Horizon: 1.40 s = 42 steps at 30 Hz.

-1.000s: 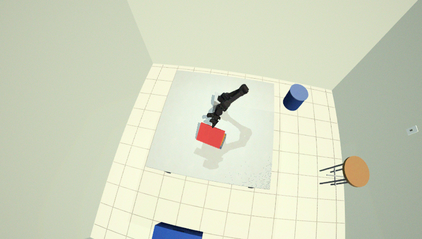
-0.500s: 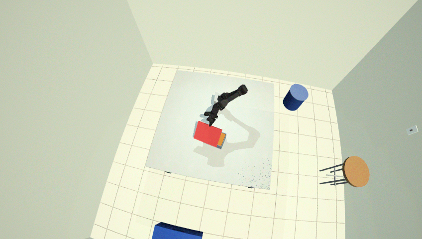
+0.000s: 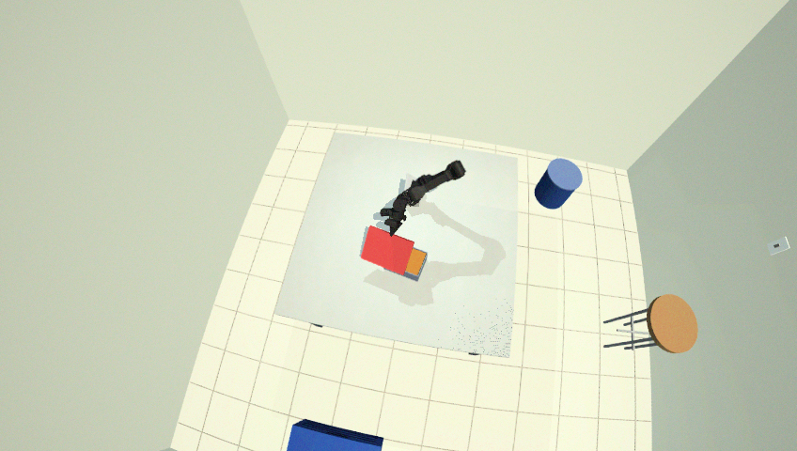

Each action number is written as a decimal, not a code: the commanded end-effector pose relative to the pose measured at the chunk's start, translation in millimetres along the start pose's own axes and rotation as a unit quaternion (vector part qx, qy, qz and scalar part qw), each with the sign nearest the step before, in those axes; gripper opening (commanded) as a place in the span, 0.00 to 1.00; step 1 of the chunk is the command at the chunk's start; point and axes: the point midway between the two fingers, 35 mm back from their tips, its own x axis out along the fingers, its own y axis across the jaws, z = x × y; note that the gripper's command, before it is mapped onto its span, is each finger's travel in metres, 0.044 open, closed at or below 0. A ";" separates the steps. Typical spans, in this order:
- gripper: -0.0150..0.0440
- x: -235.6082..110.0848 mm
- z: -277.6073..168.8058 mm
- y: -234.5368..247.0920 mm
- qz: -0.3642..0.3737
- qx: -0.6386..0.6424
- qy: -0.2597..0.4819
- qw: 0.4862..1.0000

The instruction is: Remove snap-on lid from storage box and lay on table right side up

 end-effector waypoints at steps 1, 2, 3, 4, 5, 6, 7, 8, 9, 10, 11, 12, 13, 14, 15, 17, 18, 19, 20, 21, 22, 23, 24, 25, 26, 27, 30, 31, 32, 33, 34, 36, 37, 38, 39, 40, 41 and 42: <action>0.25 -1.7 8.0 1.9 0.004 -0.004 0.001 1.000; 0.25 -1.8 10.0 1.7 0.004 -0.004 0.001 1.000; 0.25 -2.0 12.0 1.6 0.004 -0.004 0.001 1.000; 0.25 -2.2 14.1 1.5 0.004 -0.004 0.001 1.000; 0.25 -2.4 16.1 1.3 0.004 -0.004 0.001 1.000; 0.25 -2.6 18.1 1.2 0.004 -0.004 0.001 1.000; 0.25 -2.8 20.1 1.1 0.004 -0.005 0.001 1.000; 0.25 -3.0 22.1 0.9 0.004 -0.005 0.001 1.000; 0.25 -3.2 24.1 0.8 0.004 -0.005 0.001 1.000; 0.25 -3.4 26.1 0.6 0.004 -0.005 0.001 1.000; 0.25 -3.6 28.1 0.5 0.004 -0.005 0.001 1.000; 0.25 -3.8 30.1 0.4 0.004 -0.005 0.001 1.000; 0.25 -4.0 32.1 0.2 0.004 -0.005 0.001 1.000; 0.25 -4.1 34.1 0.1 0.004 -0.005 0.001 1.000; 0.25 -4.3 36.1 0.0 0.004 -0.005 0.000 1.000; 0.25 -4.7 40.1 -0.3 0.004 -0.005 0.000 1.000; 0.25 -4.9 42.1 -0.5 0.004 -0.005 0.000 1.000; 0.25 -5.1 44.1 -0.6 0.004 -0.005 0.000 1.000; 0.25 -5.3 46.1 -0.7 0.004 -0.005 0.000 1.000; 0.25 -5.5 48.1 -0.9 0.004 -0.005 0.000 1.000; 0.25 -5.7 50.1 -1.0 0.004 -0.005 0.000 1.000; 0.25 -5.9 52.1 -1.1 0.004 -0.005 0.000 1.000; 0.25 -6.1 54.1 -1.3 0.004 -0.005 0.000 1.000; 0.25 -6.3 56.1 -1.4 0.004 -0.005 0.000 1.000; 0.25 -6.5 58.1 -1.5 0.004 -0.005 0.000 1.000; 0.25 -6.7 60.1 -1.7 0.004 -0.005 0.000 1.000; 0.25 -7.3 66.1 -2.1 0.004 -0.005 0.000 1.000; 0.25 -7.5 68.1 -2.2 0.004 -0.005 0.000 1.000; 0.25 -7.7 70.1 -2.3 0.004 -0.006 0.000 1.000; 0.25 -7.9 72.1 -2.5 0.004 -0.006 0.000 1.000; 0.25 -8.1 74.1 -2.6 0.004 -0.006 0.000 1.000; 0.25 -8.5 78.1 -2.9 0.004 -0.006 0.000 1.000; 0.25 -8.7 80.1 -3.0 0.004 -0.006 0.000 1.000; 0.25 -8.9 82.1 -3.1 0.004 -0.006 -0.001 1.000; 0.25 -9.1 84.1 -3.3 0.004 -0.006 -0.001 1.000; 0.25 -9.3 86.1 -3.4 0.004 -0.006 -0.001 1.000; 0.25 -9.5 88.1 -3.5 0.005 -0.006 -0.001 1.000; 0.25 -9.7 90.1 -3.7 0.005 -0.006 -0.001 1.000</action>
